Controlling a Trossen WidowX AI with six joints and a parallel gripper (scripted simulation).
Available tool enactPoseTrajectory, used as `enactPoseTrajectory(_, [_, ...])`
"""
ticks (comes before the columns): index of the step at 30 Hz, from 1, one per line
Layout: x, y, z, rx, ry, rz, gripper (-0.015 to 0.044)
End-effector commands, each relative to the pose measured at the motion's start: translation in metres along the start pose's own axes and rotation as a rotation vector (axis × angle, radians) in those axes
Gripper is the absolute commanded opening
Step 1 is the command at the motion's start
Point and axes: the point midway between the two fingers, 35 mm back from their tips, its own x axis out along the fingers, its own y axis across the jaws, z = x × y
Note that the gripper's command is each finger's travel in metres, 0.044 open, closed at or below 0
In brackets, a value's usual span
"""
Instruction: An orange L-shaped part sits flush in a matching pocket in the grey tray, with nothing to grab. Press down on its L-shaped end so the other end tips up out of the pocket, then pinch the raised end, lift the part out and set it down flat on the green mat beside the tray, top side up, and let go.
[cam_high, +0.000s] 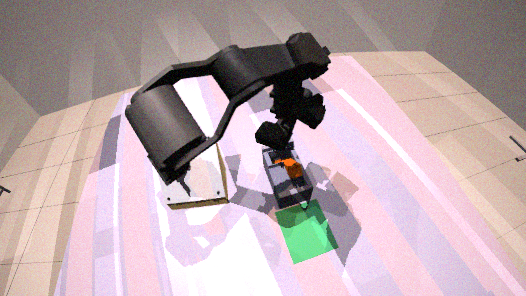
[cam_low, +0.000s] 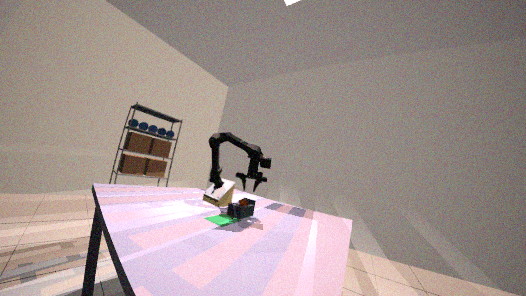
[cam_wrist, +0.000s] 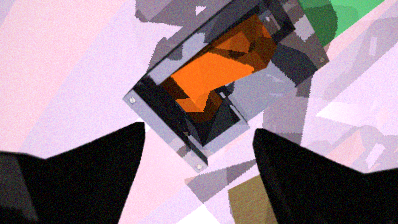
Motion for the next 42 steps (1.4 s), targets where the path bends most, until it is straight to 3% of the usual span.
enactPoseTrajectory(1, [-0.004, -0.027, 0.033, 0.796, -0.008, 0.008, 0.028])
enactPoseTrajectory(18, [-0.004, -0.027, 0.034, 0.813, -0.008, 0.008, 0.028])
enactPoseTrajectory(26, [0.025, -0.027, 0.035, 0.813, -0.009, 0.007, 0.028])
enactPoseTrajectory(42, [0.045, -0.026, 0.035, 0.813, -0.009, 0.008, 0.028])
